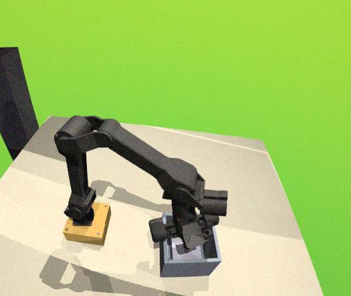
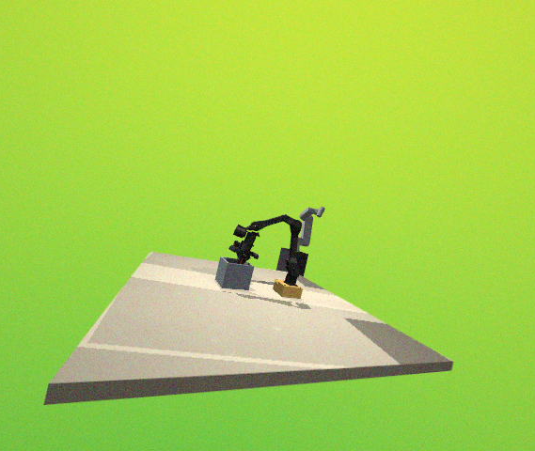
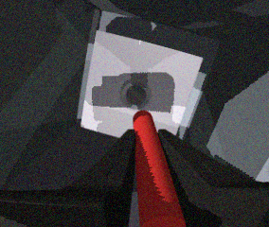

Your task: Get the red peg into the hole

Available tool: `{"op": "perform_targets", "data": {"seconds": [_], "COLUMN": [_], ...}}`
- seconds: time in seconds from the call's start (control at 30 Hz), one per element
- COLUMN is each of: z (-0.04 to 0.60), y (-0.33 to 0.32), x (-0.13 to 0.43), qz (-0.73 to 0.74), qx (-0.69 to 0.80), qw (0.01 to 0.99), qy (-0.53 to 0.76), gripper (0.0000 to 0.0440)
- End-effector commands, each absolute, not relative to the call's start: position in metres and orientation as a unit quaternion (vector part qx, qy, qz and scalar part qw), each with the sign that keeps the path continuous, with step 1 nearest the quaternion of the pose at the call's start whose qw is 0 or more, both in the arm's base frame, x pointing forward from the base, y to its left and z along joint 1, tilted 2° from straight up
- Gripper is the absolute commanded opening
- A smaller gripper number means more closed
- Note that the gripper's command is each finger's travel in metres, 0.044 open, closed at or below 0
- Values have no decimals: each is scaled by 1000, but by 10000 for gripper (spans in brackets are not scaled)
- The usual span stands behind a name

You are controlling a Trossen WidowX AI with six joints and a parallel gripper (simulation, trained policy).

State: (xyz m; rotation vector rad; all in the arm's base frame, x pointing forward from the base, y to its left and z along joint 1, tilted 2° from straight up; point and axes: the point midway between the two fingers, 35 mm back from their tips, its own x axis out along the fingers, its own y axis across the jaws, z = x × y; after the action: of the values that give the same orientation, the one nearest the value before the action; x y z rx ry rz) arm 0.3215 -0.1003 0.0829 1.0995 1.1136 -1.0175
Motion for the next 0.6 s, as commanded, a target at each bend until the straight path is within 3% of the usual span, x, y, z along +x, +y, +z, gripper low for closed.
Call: {"op": "perform_targets", "data": {"seconds": [0.0, 0.37, 0.43, 0.57], "z": [73, 48, 46, 40], "y": [-104, -109, -110, -110], "x": [324, 332, 333, 332], "qz": [-434, -424, -424, -424], "qx": [470, 454, 450, 443], "qw": [595, 600, 600, 595], "qy": [486, 504, 508, 520], "gripper": [3, 2, 23, 112]}}
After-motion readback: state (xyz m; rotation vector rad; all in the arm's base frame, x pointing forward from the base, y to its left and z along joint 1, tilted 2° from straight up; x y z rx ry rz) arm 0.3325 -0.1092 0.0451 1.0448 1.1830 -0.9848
